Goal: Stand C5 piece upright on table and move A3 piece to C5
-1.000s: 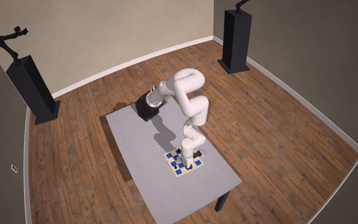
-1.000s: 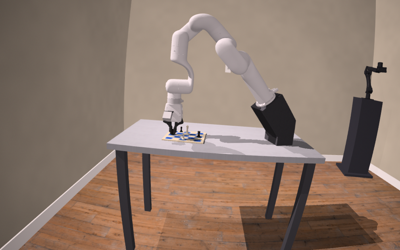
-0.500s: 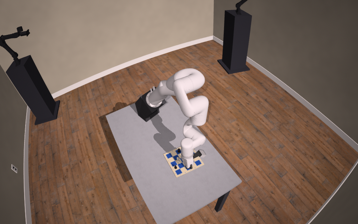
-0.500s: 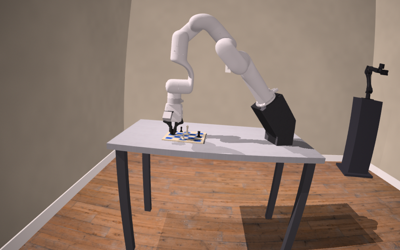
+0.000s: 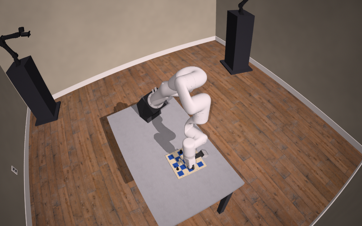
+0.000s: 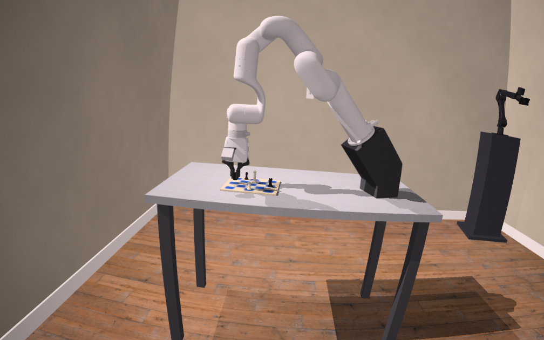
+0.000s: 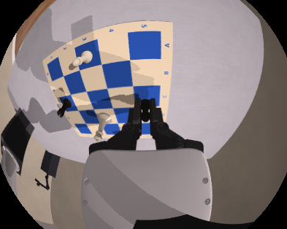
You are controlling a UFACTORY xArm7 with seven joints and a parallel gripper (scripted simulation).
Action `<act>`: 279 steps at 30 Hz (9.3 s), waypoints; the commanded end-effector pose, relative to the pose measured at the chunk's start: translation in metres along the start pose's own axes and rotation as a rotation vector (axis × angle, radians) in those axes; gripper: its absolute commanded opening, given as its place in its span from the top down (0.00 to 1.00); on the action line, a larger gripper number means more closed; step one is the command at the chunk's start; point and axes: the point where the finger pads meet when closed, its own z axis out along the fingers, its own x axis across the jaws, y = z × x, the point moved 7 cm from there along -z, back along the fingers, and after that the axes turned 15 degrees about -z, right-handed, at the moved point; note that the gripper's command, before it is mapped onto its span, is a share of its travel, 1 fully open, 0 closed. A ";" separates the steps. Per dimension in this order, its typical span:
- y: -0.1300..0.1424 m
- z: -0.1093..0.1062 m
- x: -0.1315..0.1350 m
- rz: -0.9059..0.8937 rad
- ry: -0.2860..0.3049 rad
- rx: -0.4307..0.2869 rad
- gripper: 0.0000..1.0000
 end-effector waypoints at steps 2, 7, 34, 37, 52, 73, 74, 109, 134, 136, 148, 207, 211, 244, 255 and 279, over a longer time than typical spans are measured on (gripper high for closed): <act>0.000 -0.028 0.001 0.000 -0.002 0.000 1.00; 0.000 -0.065 0.001 0.000 -0.002 0.000 1.00; 0.051 -0.082 -0.051 -0.024 -0.012 0.009 1.00; 0.072 -0.081 -0.081 -0.037 -0.011 0.010 1.00; 0.104 -0.081 -0.140 -0.063 -0.002 0.000 1.00; 0.104 -0.063 -0.140 -0.063 -0.002 0.000 1.00; 0.104 -0.060 -0.140 -0.063 -0.002 0.000 1.00; 0.104 0.015 -0.140 -0.063 -0.002 0.000 1.00; 0.104 0.015 -0.140 -0.063 -0.002 0.000 1.00; 0.104 0.015 -0.140 -0.063 -0.002 0.000 1.00; 0.105 0.015 -0.141 -0.063 -0.002 0.000 1.00; 0.105 0.018 -0.141 -0.063 -0.002 0.000 1.00; 0.105 0.018 -0.141 -0.063 -0.002 0.000 1.00; 0.105 0.018 -0.141 -0.063 -0.002 0.000 0.73; 0.105 0.018 -0.141 -0.063 -0.002 0.000 0.66; 0.105 -0.055 -0.140 -0.063 -0.002 0.000 0.66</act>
